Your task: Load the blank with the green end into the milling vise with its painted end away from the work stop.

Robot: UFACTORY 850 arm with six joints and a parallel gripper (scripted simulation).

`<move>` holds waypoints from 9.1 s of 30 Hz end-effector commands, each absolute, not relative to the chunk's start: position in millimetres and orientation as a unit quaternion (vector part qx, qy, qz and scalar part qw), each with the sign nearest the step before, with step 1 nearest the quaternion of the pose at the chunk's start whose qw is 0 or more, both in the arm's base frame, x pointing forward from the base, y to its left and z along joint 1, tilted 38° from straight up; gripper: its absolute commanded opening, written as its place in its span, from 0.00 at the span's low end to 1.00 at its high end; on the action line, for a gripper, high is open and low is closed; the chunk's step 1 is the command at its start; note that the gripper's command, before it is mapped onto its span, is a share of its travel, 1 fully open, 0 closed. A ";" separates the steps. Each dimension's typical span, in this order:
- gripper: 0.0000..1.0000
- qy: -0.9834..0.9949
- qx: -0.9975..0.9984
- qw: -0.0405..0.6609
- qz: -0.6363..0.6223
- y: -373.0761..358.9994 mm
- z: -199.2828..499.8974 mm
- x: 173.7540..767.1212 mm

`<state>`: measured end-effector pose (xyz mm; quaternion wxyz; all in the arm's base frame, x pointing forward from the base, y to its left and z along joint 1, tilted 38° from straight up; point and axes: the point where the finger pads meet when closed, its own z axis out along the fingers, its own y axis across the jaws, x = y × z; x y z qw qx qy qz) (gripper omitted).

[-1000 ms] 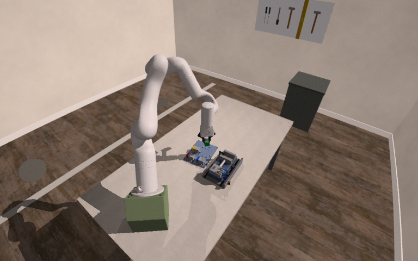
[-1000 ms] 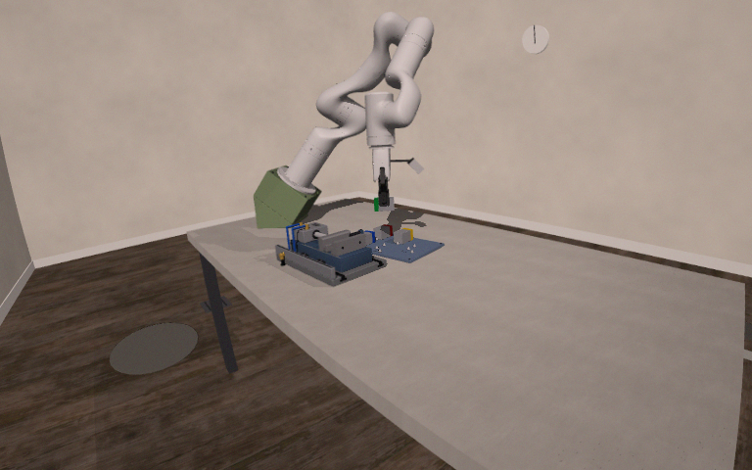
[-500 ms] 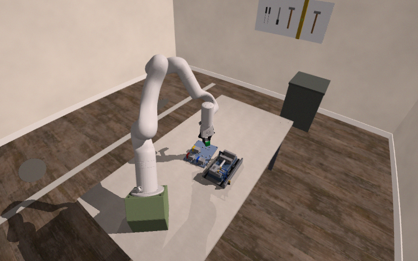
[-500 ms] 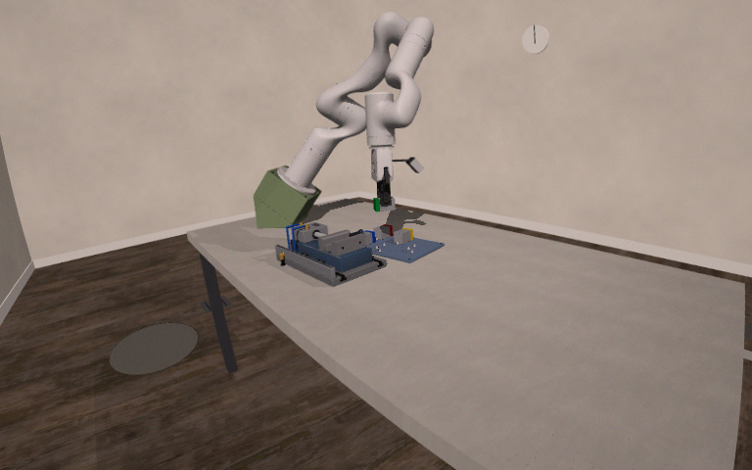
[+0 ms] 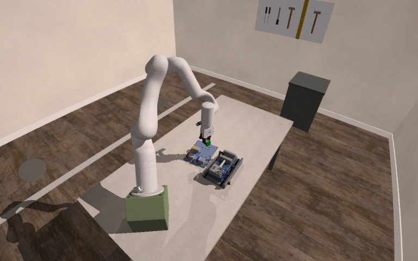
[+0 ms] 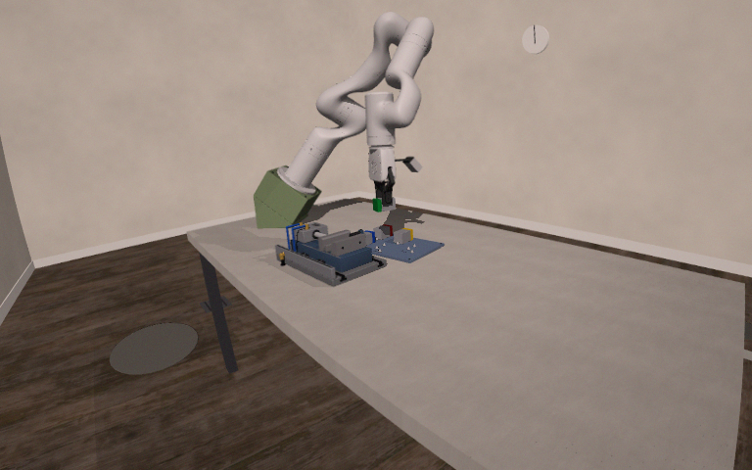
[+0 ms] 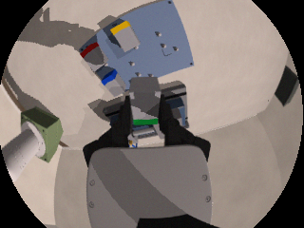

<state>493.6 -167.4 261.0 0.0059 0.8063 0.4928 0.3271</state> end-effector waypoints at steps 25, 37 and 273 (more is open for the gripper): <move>0.00 0.600 0.730 0.052 0.324 -167.9 261.6 493.9; 0.00 0.616 0.716 0.060 0.323 -167.9 261.6 493.9; 0.00 0.616 0.716 0.060 0.323 -336.1 168.2 521.4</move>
